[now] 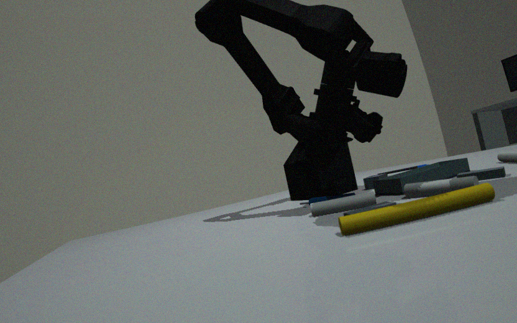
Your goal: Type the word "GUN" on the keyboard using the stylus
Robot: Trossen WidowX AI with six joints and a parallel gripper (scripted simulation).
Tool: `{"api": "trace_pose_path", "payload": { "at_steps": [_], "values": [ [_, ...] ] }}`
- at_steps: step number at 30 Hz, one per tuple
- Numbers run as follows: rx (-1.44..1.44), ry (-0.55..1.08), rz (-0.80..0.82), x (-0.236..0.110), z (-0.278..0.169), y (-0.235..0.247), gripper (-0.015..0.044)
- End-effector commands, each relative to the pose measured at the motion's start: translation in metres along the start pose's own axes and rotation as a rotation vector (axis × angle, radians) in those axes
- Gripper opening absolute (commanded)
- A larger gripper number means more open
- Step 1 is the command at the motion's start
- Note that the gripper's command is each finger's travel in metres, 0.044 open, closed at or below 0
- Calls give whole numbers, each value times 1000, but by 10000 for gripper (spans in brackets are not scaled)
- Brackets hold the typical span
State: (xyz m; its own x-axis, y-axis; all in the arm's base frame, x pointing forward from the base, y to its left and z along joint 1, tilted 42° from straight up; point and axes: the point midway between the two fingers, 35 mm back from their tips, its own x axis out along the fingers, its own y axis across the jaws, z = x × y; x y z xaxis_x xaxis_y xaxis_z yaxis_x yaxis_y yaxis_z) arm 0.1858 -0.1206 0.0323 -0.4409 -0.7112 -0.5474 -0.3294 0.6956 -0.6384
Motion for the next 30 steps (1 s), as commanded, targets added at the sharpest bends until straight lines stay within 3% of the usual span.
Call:
{"api": "trace_pose_path", "payload": {
  "at_steps": [1,30],
  "values": [
    [-7,2,-3,4,1,1,150],
    [-7,3,-4,23,11,1,150]
  ]
}}
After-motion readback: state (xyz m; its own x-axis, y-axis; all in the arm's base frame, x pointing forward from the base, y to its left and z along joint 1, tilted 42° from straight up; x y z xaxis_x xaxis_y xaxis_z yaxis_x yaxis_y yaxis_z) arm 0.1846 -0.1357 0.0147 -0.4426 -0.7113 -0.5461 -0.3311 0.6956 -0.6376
